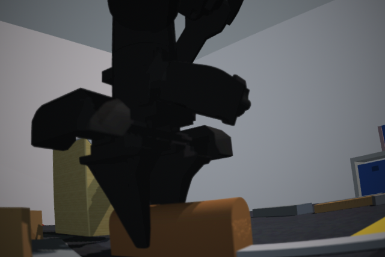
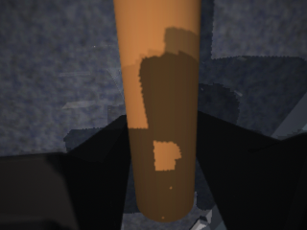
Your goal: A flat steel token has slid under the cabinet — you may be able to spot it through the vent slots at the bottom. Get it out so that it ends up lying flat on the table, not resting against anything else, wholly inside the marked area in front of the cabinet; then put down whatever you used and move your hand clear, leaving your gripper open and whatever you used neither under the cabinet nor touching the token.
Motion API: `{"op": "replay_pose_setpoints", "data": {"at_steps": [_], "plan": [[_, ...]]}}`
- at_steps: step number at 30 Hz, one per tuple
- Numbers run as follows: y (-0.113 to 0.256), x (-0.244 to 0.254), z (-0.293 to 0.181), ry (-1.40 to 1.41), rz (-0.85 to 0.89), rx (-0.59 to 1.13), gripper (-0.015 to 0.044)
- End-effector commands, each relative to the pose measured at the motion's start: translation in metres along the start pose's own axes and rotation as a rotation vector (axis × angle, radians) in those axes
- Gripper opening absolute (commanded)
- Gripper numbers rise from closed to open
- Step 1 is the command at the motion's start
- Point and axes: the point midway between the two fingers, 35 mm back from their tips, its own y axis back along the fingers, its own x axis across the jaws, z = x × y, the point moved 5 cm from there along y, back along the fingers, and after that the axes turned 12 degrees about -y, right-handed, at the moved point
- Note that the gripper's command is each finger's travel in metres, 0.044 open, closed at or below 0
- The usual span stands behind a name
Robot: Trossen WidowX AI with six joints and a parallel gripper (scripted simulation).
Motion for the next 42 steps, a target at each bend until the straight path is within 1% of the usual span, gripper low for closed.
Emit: {"op": "replay_pose_setpoints", "data": {"at_steps": [1,42], "plan": [[0.0,0.001,0.007,0.002,-0.004,0.003,0.0],[0.001,0.01,0.056,0.004,-0.003,0.001,0.0]]}}
